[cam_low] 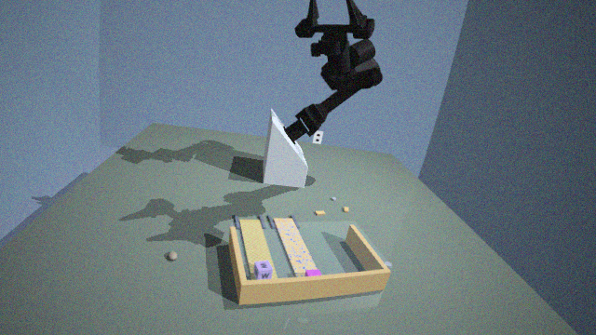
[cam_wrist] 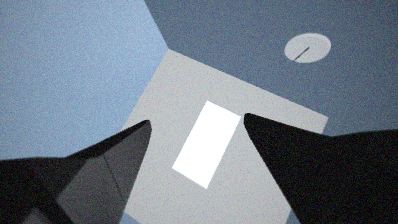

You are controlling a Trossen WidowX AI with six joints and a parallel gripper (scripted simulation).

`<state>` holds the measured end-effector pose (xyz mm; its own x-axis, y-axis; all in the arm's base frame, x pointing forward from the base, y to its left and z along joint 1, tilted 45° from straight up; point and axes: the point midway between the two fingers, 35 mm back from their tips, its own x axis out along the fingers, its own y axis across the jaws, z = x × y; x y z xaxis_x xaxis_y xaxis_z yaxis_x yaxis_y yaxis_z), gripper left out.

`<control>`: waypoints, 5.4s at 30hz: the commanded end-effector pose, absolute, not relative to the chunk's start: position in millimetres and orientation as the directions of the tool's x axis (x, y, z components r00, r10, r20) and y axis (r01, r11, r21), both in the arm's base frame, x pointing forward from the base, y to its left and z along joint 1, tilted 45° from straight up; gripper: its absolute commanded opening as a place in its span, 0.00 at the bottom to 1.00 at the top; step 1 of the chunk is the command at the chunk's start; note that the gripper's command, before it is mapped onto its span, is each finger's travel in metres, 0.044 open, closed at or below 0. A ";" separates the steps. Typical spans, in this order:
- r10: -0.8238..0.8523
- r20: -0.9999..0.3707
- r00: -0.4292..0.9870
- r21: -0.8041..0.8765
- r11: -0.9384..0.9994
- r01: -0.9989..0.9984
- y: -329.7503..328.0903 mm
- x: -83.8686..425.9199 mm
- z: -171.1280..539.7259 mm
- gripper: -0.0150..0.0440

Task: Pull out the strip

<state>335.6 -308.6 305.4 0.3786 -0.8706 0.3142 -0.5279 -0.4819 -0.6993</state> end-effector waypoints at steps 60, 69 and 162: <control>0.366 -0.400 0.840 0.704 0.710 0.025 -66.2 310.3 54.0 0.93; 0.372 -0.418 0.829 0.693 0.720 0.027 -68.0 315.5 50.7 0.80; 0.702 -0.710 0.052 0.688 0.708 -0.161 -20.2 411.8 -144.8 0.25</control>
